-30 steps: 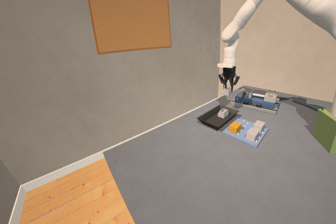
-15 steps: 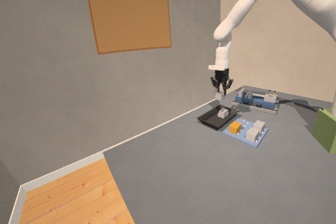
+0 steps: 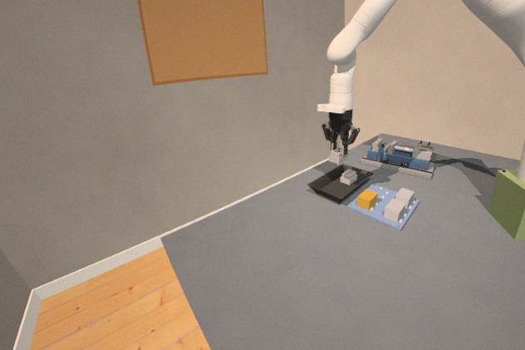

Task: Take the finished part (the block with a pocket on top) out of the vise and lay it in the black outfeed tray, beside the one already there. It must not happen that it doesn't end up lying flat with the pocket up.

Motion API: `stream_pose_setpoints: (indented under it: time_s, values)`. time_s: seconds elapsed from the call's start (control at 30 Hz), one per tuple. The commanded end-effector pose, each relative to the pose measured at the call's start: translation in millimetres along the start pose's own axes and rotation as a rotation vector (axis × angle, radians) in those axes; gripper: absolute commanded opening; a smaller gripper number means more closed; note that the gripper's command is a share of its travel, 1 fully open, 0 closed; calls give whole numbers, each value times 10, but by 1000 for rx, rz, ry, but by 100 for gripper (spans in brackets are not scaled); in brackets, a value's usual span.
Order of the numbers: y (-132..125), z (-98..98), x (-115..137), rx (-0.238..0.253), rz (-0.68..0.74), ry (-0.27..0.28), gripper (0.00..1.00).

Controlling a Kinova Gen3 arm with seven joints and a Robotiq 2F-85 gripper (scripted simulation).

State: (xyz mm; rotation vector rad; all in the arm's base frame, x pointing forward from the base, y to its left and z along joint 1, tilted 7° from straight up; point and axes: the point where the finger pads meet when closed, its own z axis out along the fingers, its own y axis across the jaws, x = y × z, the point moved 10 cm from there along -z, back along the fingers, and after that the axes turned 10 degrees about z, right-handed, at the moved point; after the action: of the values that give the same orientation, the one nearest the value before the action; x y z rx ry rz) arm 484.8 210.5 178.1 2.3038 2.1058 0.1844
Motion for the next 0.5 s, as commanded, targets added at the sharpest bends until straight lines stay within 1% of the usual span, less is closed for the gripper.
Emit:
stream_pose_setpoints:
  time_s: [0.0, 0.2, 0.47]
  values:
    - [-57, -17, 120, -2, -12, 3, 0]
    - [-114, -23, 218, -3, -8, 4, 0]
    - [-135, -25, 252, -3, -7, 5, 0]
